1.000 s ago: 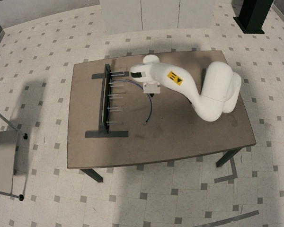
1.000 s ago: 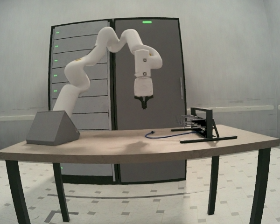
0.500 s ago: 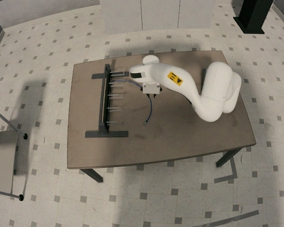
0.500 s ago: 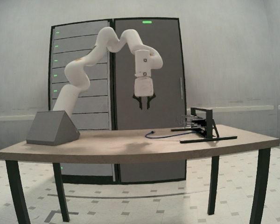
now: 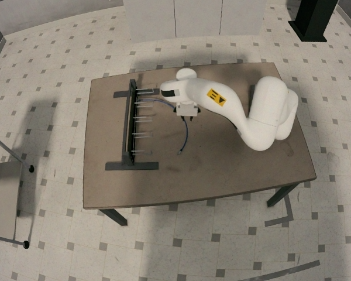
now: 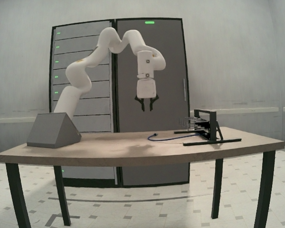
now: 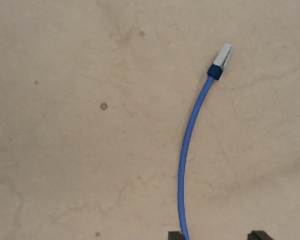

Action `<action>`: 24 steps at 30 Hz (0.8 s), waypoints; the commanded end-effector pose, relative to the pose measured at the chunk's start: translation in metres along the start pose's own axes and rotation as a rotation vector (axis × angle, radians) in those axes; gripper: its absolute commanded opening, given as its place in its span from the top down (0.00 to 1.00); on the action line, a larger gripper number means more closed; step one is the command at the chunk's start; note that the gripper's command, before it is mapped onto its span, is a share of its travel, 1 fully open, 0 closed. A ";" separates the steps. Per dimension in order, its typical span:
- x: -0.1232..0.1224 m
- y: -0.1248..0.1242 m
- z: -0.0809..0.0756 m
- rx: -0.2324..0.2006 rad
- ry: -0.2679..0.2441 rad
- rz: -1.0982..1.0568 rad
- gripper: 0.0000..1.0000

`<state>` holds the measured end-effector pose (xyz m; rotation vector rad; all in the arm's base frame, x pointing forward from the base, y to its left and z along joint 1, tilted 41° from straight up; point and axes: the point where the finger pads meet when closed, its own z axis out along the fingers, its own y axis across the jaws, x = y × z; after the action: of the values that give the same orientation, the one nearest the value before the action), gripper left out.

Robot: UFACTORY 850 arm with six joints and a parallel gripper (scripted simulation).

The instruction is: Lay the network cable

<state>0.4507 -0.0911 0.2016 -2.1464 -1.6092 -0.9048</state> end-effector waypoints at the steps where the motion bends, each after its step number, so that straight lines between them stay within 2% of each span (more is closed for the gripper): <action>1: 0.000 0.001 0.000 -0.001 0.000 0.000 0.65; 13: 0.000 0.001 0.013 -0.001 0.000 0.000 0.65; 24: 0.000 0.001 0.050 -0.001 0.000 0.000 0.65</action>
<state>0.4596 -0.0724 0.1778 -2.1464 -1.6091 -0.9023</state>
